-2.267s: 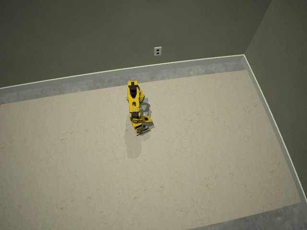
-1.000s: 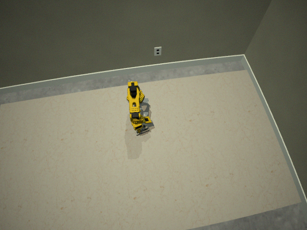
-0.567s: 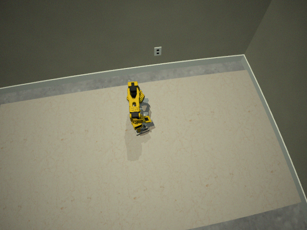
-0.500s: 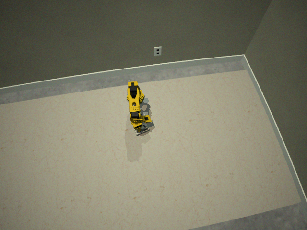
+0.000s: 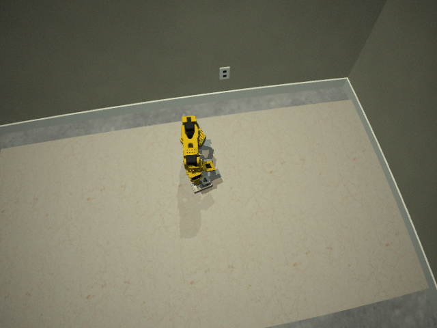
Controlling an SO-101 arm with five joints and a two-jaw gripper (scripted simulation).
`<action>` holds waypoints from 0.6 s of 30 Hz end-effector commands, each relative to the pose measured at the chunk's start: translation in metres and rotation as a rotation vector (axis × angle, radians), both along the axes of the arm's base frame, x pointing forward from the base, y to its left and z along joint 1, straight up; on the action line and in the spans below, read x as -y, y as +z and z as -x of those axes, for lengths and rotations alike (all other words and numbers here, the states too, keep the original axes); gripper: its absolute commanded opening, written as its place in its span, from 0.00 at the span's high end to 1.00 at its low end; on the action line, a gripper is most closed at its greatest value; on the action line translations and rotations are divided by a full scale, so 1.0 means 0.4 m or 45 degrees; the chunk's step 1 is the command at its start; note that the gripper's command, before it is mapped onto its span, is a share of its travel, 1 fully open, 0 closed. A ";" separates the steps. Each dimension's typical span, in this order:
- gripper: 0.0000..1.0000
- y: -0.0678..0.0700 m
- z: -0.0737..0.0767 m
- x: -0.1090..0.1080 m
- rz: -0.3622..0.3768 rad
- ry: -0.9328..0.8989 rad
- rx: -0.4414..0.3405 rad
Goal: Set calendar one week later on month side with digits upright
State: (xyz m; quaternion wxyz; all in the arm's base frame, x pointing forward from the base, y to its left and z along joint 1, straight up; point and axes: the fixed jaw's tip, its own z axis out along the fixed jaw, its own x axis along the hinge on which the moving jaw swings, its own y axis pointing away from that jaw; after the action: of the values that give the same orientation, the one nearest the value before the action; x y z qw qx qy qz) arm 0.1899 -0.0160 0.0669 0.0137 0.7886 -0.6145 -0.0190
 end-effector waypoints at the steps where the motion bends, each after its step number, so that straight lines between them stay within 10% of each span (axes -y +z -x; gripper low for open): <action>1: 1.00 0.040 -0.016 -0.002 0.005 -0.005 0.098; 18: 1.00 0.031 -0.016 -0.090 -0.004 0.222 0.098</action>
State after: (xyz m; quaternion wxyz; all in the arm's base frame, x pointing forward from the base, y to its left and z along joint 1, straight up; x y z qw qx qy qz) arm 0.1911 0.0041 0.0698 0.0136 0.8200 -0.5720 -0.0168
